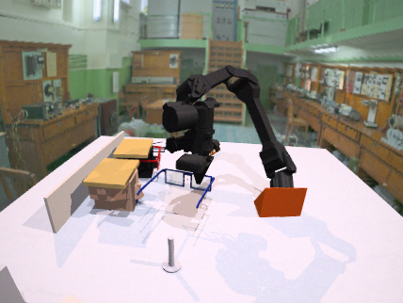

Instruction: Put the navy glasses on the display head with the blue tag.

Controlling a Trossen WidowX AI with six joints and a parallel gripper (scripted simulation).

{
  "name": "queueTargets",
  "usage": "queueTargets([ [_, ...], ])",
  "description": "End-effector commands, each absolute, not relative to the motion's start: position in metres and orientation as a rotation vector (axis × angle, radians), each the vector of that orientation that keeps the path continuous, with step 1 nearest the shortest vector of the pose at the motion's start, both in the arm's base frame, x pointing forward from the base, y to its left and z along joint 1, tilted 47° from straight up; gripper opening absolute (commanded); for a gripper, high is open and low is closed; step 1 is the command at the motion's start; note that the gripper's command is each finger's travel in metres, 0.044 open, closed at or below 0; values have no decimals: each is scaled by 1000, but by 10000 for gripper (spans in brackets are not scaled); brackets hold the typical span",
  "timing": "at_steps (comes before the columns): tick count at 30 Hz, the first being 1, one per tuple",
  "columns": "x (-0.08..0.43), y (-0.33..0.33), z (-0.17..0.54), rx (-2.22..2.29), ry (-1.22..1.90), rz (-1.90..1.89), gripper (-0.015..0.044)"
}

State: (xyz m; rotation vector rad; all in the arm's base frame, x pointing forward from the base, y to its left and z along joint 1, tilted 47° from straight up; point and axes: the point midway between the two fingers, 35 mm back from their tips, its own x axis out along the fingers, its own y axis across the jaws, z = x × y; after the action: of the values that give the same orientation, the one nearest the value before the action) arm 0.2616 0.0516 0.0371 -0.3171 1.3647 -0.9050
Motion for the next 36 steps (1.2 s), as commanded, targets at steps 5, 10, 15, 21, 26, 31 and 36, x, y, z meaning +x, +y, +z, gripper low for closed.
queueTargets([
  [5,261,45,32,-328,1366,-907,0],
  [10,261,42,29,-328,1366,-906,0],
  [15,261,39,26,-328,1366,-906,0],
  [21,261,35,22,-328,1366,-906,0],
  [26,261,32,19,-328,1366,-906,0],
  [31,260,29,16,-328,1365,-906,0],
  [36,260,26,14,-328,1365,-906,0],
])
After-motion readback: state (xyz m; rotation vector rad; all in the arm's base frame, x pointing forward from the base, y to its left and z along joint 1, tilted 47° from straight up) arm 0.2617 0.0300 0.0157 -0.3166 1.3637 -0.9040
